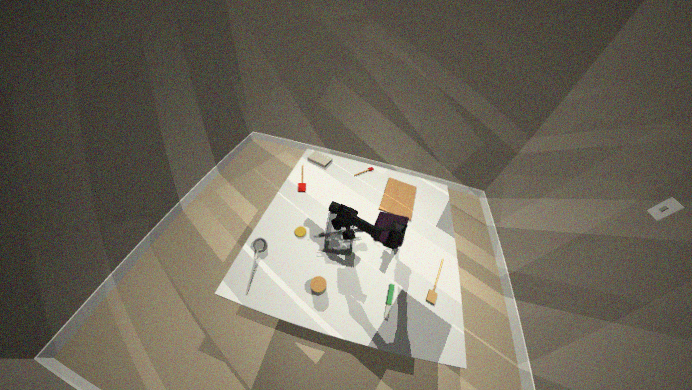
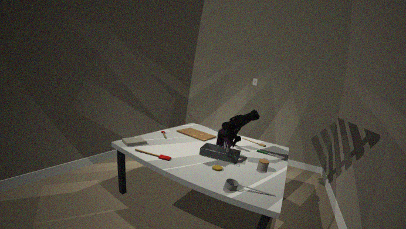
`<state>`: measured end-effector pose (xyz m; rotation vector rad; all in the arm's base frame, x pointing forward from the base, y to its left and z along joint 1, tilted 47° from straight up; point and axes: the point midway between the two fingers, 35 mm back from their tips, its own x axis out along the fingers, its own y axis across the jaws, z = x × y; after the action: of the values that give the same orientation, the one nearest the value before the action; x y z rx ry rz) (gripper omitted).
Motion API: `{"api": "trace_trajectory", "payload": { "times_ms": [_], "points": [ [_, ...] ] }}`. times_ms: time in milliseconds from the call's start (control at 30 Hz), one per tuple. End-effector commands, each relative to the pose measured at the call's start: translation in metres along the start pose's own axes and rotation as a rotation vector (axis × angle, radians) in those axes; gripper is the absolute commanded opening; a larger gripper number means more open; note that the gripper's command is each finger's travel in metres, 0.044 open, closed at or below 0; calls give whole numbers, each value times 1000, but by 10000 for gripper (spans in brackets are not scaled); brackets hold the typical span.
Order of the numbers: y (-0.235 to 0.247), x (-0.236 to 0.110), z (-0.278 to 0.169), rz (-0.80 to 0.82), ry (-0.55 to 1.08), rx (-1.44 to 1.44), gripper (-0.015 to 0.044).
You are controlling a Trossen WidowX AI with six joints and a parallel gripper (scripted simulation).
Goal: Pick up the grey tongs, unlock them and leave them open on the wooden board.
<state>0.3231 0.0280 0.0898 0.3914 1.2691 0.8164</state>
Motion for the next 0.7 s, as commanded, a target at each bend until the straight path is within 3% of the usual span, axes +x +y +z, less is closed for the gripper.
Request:
{"api": "trace_trajectory", "payload": {
  "times_ms": [0,667],
  "points": [
    [0,7,-1,4,-1,8,440],
    [1,40,-1,5,-1,8,440]
  ]
}}
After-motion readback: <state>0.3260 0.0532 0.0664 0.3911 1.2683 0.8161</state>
